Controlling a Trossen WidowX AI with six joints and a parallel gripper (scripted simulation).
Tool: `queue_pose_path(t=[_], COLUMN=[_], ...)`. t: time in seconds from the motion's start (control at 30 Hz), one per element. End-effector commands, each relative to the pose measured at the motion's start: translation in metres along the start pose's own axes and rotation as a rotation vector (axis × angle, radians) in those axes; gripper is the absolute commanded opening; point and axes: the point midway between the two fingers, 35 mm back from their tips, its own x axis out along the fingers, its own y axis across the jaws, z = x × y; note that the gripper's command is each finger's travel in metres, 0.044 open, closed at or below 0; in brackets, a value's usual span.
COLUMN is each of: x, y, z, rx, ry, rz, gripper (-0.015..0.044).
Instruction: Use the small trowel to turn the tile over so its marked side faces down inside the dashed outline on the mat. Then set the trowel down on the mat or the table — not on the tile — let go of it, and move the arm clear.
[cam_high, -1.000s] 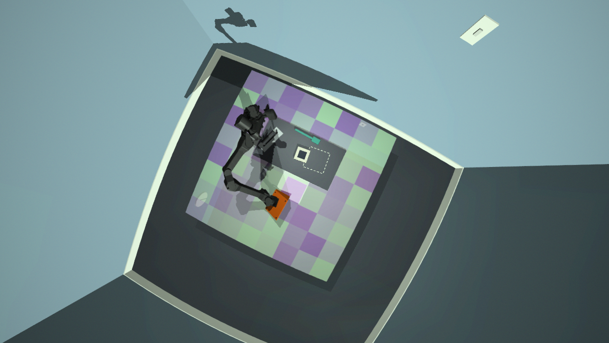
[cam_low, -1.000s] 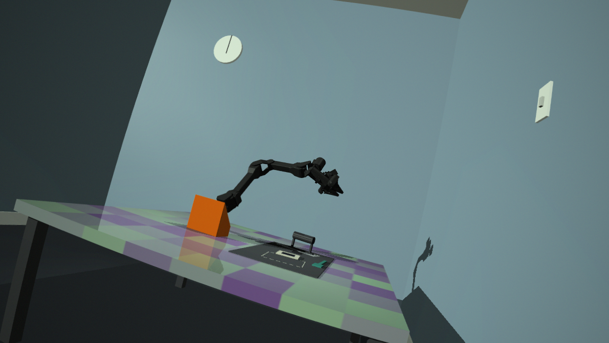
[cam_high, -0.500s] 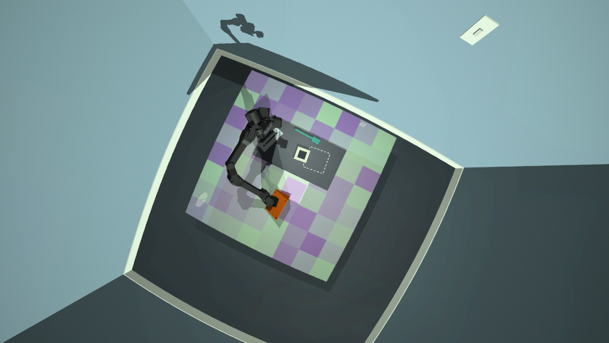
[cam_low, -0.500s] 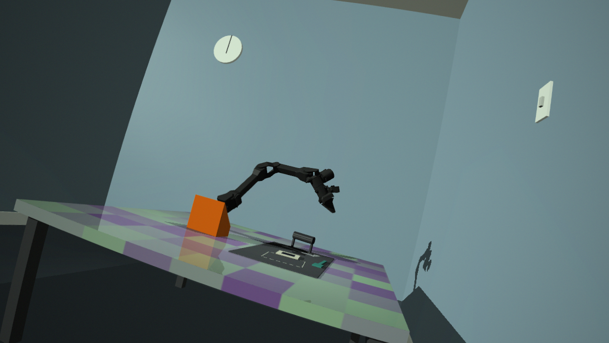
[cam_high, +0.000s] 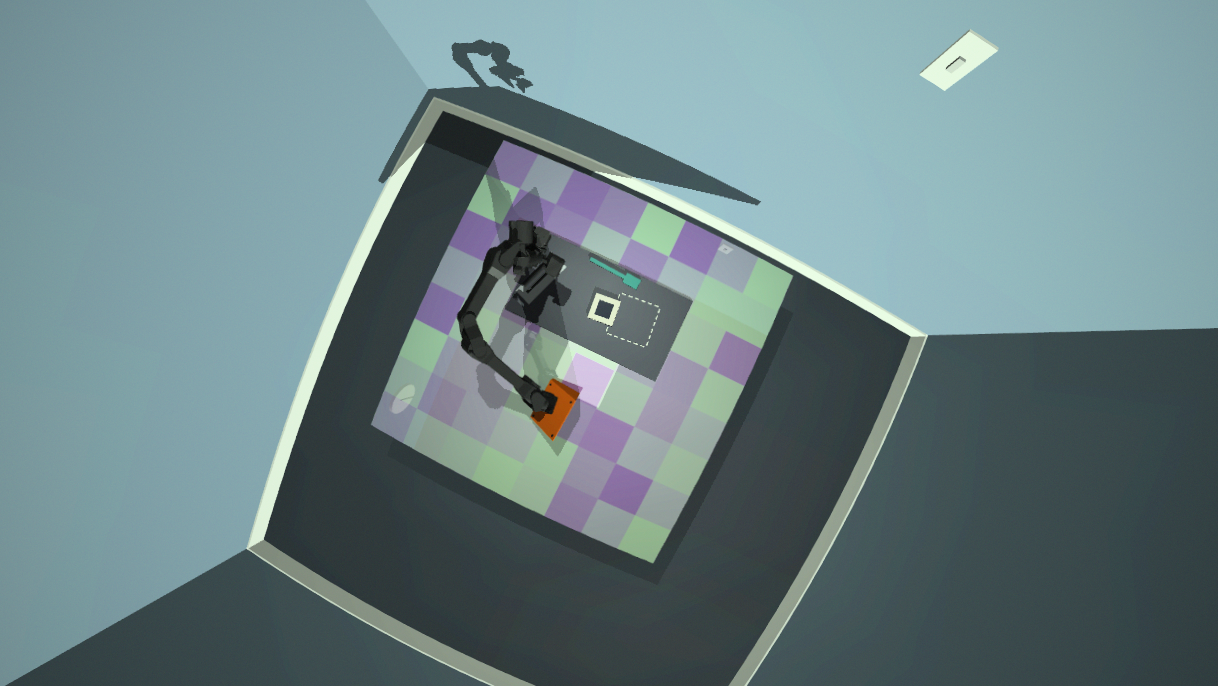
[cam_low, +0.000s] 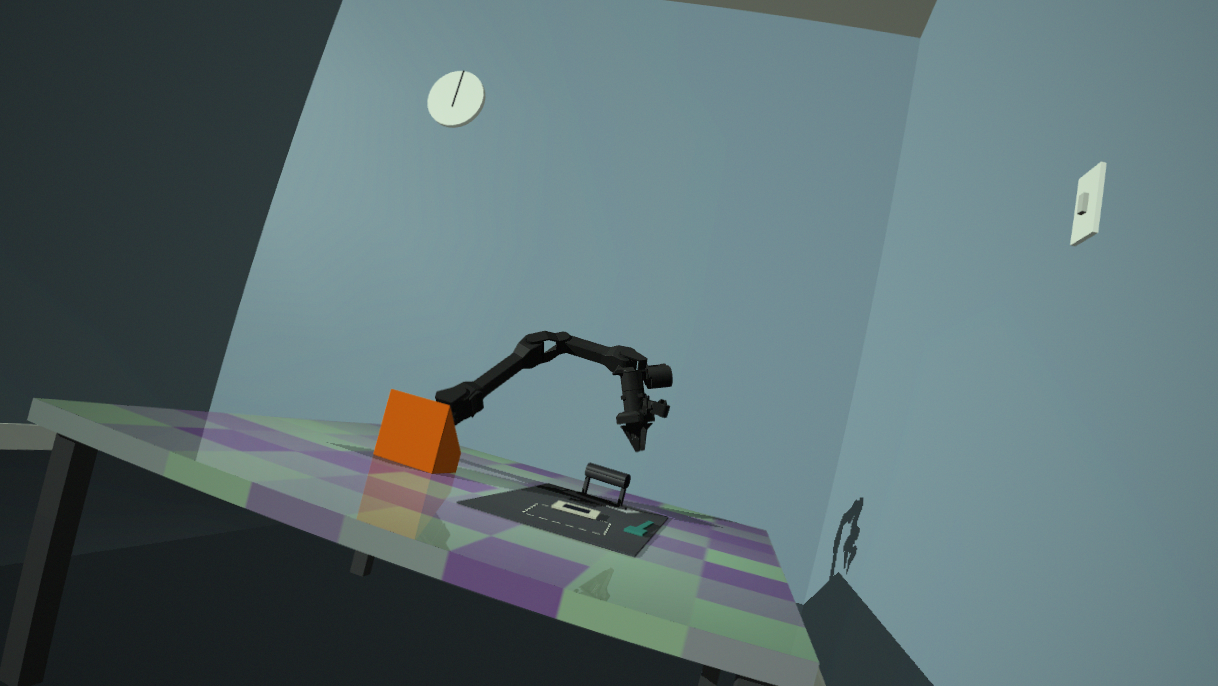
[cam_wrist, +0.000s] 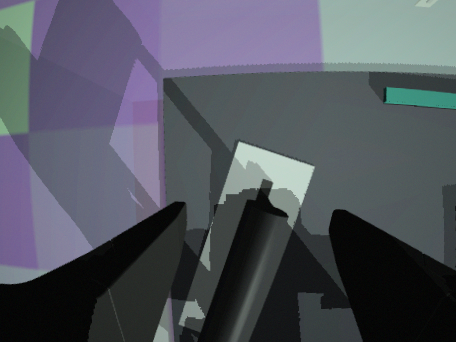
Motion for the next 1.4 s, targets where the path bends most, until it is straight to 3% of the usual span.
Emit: queue_pose_path(t=[0.0,0.3,1.37], x=[0.011,0.020,0.058], y=[-0.002,-0.002,-0.003], z=[-0.021,-0.063,-0.075], rx=[0.090,0.254,0.257], ry=[0.117,0.333,0.348], rz=[-0.028,-0.102,-0.102], gripper=[0.0270,0.0270,0.0270])
